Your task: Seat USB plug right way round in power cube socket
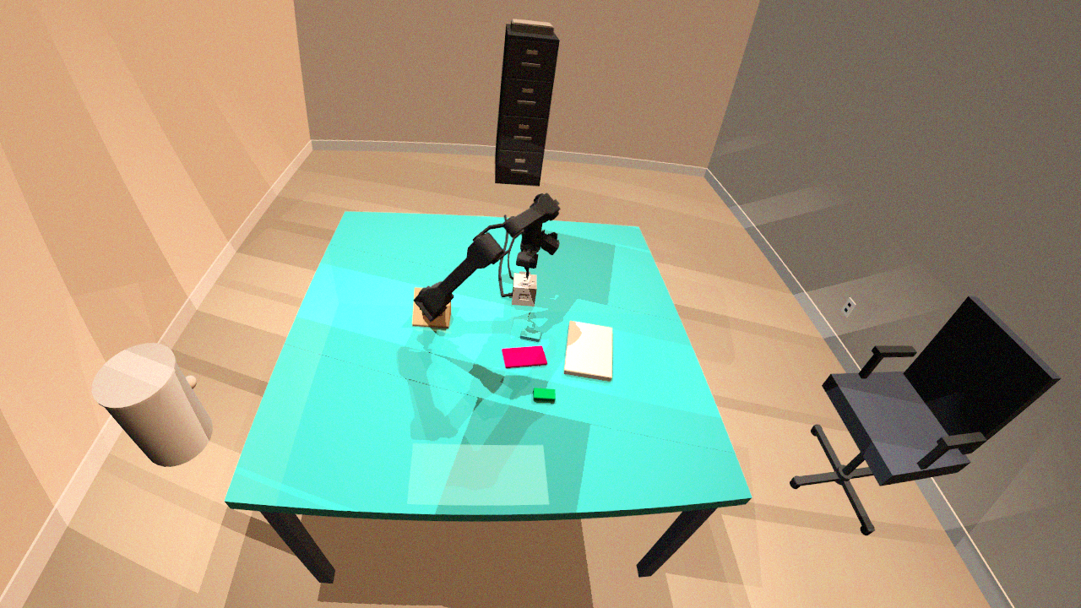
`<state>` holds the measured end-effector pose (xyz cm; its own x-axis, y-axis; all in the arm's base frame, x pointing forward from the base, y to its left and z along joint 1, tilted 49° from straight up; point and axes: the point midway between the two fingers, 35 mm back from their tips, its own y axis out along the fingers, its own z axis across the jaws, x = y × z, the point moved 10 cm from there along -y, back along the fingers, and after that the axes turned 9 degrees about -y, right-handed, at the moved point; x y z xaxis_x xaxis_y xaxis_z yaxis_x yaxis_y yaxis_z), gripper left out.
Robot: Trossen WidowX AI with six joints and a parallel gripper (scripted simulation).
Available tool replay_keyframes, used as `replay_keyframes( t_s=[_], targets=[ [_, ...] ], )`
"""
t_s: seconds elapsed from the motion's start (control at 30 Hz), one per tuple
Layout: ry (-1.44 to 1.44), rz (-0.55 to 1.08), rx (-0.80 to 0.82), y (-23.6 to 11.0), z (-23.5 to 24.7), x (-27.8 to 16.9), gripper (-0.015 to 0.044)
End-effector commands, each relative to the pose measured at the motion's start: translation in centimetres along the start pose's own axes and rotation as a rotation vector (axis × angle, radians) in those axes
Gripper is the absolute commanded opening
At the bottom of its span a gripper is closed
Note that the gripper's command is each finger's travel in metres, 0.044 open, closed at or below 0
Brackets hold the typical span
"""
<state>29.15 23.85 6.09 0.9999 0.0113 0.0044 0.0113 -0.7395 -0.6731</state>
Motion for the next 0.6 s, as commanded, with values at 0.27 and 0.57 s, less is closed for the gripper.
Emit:
replay_keyframes(
  t_s=[0.27, 0.57],
  targets=[
    [-0.334, 0.001, 0.001, 0.03, 0.00, -0.02, 0.0000],
    [-0.569, 0.001, 0.001, 0.03, 0.00, -0.02, 0.0000]
  ],
)
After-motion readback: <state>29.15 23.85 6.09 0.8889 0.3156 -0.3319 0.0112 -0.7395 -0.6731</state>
